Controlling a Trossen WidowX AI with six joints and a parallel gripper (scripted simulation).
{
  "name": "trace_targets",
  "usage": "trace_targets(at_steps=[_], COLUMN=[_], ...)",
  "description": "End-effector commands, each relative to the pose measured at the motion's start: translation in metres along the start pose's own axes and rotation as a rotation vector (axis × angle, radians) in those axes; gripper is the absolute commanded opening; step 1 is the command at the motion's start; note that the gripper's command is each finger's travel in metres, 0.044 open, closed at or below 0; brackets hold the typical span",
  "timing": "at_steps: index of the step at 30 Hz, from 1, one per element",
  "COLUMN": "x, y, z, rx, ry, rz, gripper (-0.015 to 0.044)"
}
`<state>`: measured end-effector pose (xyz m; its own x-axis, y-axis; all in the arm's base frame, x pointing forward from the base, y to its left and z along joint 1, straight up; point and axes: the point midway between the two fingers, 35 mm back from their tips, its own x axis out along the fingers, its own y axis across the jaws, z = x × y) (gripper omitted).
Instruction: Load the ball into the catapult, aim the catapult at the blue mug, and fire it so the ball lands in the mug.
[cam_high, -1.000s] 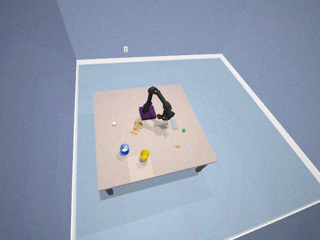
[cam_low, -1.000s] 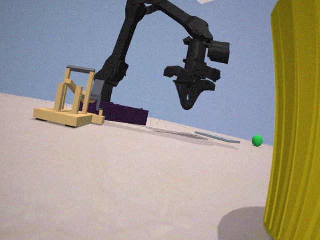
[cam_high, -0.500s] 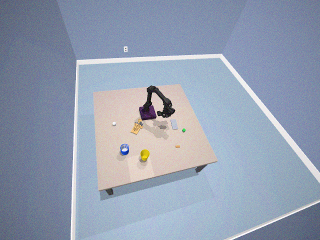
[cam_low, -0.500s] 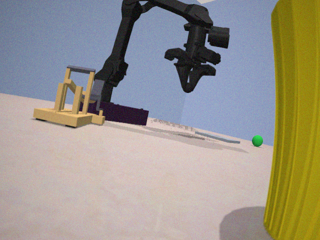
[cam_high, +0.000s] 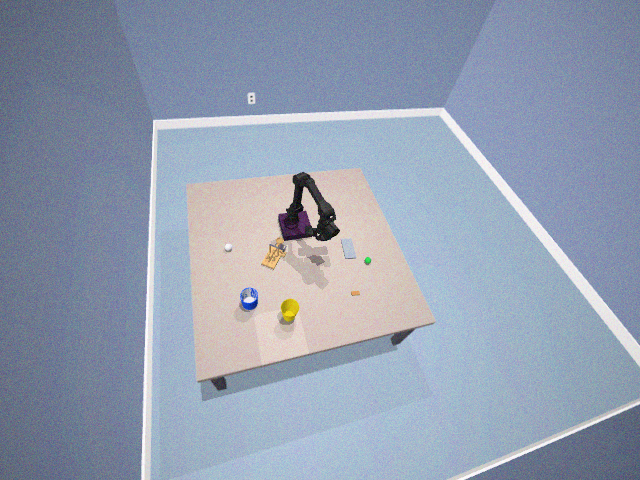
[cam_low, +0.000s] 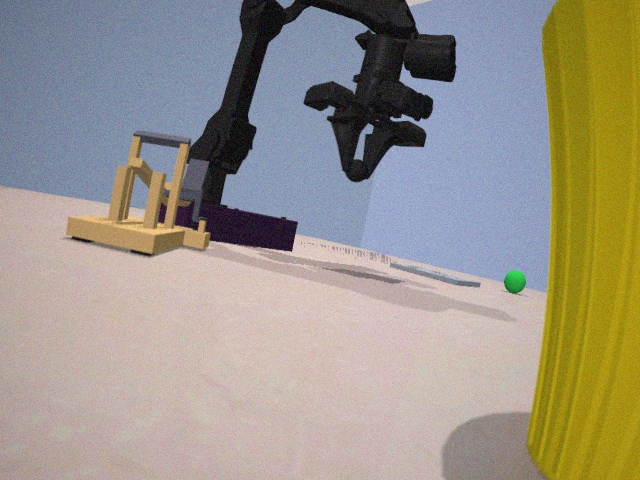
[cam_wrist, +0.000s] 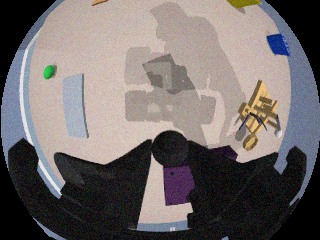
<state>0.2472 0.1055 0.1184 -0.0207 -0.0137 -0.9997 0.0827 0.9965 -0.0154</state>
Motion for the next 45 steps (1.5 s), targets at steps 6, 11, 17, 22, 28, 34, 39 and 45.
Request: trace_targets(at_steps=[6,11,17,22,28,34,39,45], x=[0.009,0.012,0.016,0.02,0.023,0.027,0.029,0.033], y=[-0.044,-0.067,-0.093,-0.115,-0.14,-0.163,-0.182,-0.203], z=[0.008,0.01,0.01,0.007,0.002,-0.006,-0.014,-0.026], rx=[0.07,0.117,0.171,0.216,0.27,0.324,0.368,0.422], ry=[0.046,0.075,0.11,0.139,0.173,0.206,0.233,0.263], rz=[-0.025,-0.026,-0.023,-0.017,-0.005,0.012,0.03,0.056], gripper=[0.0,0.0,0.0,0.0,0.0,0.0,0.0,0.0])
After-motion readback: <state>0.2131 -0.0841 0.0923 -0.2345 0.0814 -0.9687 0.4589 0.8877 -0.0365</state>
